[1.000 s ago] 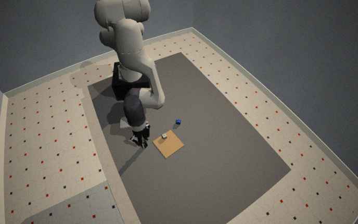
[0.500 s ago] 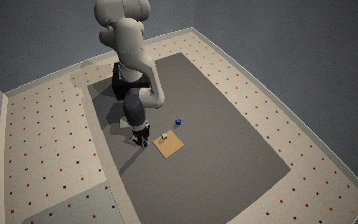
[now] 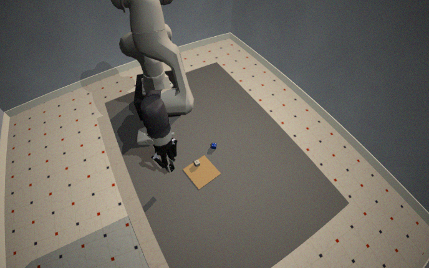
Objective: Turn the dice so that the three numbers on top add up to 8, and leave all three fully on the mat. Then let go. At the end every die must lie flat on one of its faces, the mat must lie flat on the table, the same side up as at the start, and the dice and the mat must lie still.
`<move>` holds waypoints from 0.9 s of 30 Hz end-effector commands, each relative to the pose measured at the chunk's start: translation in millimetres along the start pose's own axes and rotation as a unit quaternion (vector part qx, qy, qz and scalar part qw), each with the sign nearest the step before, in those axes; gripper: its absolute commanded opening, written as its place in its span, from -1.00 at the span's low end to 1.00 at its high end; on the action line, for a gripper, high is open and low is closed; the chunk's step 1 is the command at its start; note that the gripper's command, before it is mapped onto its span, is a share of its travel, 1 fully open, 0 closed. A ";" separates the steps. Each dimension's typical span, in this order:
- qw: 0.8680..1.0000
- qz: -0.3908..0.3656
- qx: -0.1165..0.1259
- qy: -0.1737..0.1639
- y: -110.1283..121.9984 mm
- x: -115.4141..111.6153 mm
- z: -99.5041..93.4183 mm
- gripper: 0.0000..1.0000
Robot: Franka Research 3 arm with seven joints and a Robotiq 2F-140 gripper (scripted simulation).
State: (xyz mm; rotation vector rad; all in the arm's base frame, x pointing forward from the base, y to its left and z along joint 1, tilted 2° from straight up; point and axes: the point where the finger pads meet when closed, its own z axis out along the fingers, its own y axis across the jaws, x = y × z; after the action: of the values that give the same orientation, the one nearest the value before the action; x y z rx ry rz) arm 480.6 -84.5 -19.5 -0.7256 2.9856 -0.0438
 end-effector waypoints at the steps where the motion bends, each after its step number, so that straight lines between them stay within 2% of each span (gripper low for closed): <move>1: 1.000 0.014 -0.010 0.018 9.1 9.4 -6.5 -0.75; 16: 1.000 0.016 -0.010 0.018 10.0 8.0 -9.9 -0.75; 17: 0.999 0.027 -0.010 0.018 15.5 0.7 -10.0 -0.75; 19: 0.997 0.081 -0.009 0.018 45.1 -33.9 -10.6 -0.75; 20: 0.997 0.081 -0.009 0.018 45.1 -33.9 -10.6 -0.75; 21: 0.994 0.104 -0.009 0.019 59.3 -48.2 -11.0 -0.75; 27: 0.993 0.115 -0.008 0.019 66.5 -55.0 -11.2 -0.75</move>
State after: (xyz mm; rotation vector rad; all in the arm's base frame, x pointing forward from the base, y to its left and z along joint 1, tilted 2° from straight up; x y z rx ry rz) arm 498.5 -2.5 -6.6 -0.6131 3.0247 0.0046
